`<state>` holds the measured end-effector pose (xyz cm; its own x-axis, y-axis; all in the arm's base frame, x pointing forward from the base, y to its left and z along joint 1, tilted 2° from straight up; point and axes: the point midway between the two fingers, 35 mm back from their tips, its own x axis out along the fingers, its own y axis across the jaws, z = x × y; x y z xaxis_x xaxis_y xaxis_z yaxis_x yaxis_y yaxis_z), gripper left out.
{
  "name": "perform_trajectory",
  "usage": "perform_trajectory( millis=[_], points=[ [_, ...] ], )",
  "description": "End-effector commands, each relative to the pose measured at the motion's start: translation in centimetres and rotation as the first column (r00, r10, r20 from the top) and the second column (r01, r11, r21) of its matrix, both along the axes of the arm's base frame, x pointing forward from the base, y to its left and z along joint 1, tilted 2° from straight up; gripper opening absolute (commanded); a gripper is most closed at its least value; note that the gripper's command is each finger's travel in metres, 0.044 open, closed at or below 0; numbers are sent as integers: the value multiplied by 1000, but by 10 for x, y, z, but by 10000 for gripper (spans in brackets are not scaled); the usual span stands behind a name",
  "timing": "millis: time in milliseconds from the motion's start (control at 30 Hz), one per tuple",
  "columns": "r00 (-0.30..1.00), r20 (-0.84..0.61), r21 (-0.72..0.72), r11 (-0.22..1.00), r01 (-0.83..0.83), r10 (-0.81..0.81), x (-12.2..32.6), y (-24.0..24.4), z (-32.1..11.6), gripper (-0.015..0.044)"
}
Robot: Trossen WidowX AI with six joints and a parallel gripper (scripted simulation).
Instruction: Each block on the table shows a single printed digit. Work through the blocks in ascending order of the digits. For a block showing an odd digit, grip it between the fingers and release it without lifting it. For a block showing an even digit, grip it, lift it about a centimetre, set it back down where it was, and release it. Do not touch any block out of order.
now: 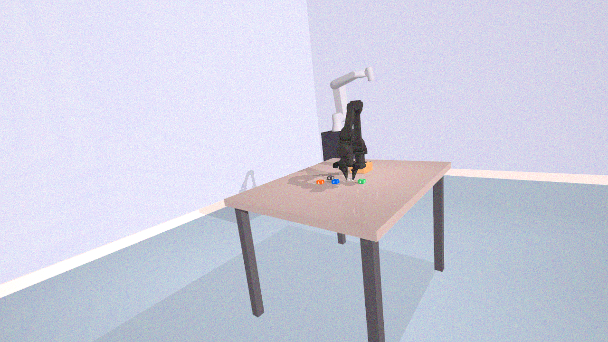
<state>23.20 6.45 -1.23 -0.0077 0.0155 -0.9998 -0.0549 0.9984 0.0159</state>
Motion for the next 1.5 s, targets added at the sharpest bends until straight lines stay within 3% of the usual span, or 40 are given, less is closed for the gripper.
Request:
perform_trajectory(
  millis=[0, 1467],
  points=[
    [1000, 0, -1, 1000, 5, -5, 0, 0, -1, 120],
    [1000, 0, -1, 1000, 5, -5, 0, 0, 15, 120]
  ],
)
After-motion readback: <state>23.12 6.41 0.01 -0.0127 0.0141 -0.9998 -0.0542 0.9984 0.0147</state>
